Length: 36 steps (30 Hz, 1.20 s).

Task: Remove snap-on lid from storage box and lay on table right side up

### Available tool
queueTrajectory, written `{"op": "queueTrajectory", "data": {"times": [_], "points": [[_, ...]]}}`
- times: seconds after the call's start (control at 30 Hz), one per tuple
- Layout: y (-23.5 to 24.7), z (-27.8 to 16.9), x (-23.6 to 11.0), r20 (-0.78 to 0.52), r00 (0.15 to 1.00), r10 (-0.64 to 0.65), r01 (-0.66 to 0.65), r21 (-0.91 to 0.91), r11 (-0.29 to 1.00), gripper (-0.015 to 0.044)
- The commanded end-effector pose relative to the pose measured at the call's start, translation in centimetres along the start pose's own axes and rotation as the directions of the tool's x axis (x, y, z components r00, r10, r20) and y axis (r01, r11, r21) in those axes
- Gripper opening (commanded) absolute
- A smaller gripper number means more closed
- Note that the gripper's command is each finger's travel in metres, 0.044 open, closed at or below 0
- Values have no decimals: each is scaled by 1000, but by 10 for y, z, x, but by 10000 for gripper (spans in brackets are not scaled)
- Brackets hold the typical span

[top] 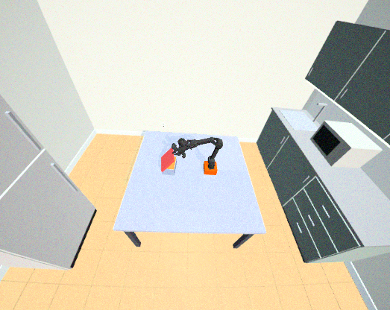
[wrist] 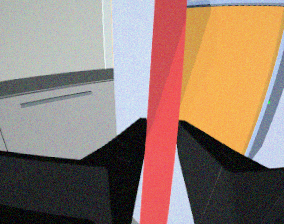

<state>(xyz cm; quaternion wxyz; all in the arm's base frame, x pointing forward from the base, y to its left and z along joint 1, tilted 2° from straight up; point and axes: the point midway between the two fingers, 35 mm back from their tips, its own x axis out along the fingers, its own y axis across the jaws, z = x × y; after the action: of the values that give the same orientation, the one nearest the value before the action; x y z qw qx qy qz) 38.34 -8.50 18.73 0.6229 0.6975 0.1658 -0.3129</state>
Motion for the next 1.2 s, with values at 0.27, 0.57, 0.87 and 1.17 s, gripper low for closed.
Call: {"op": "queueTrajectory", "data": {"times": [0.27,0.57,0.87,1.17], "points": [[14,-1,-10,-6,1000,24,-24,-5,1000,0],[7,7,-6,-6,1000,24,-24,-6,1000,0],[6,25,-7,-5,1000,24,-24,-7,1000,0],[5,43,-8,-3,1000,24,-24,-9,1000,0]]}}
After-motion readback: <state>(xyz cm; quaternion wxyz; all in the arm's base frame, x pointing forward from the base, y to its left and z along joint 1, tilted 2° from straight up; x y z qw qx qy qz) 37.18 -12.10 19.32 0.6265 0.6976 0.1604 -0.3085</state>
